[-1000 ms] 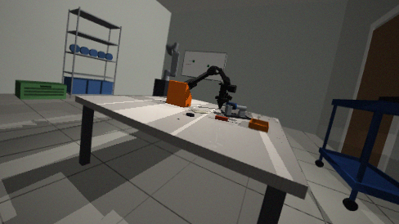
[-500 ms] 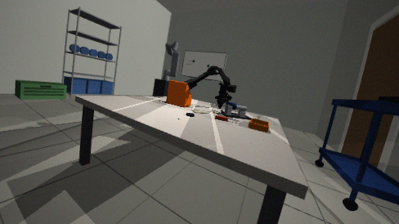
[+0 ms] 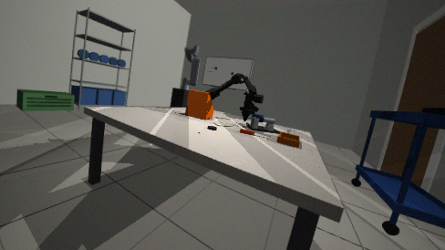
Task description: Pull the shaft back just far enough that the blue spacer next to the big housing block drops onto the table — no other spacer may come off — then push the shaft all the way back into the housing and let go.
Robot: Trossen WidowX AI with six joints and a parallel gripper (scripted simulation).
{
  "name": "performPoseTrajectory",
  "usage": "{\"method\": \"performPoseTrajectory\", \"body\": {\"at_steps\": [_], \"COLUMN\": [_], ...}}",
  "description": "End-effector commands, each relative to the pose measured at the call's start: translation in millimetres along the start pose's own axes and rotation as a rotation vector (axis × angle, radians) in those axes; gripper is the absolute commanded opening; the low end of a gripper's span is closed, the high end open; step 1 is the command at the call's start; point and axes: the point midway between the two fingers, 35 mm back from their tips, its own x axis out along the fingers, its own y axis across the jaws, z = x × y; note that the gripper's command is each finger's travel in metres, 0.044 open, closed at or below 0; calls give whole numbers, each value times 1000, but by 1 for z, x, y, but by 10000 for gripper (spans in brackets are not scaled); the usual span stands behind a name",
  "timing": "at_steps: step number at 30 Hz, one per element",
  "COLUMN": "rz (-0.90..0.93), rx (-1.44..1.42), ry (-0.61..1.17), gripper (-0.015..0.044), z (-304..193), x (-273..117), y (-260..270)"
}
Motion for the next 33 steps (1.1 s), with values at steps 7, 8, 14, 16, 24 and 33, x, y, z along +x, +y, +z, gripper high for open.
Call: {"method": "performPoseTrajectory", "body": {"at_steps": [7,8,14,16,24,33], "rz": [-2,-2,-2,-2,-2,-2], "rx": [0,0,0,0,0,0], "ry": [1,1,1,1,1,1], "gripper": [0,0,0,0,0,0], "z": [-2,-2,-3,-3,-4,-4], "x": [0,0,0,0,0,0], "y": [-1,-1,-1,-1,-1,-1]}}
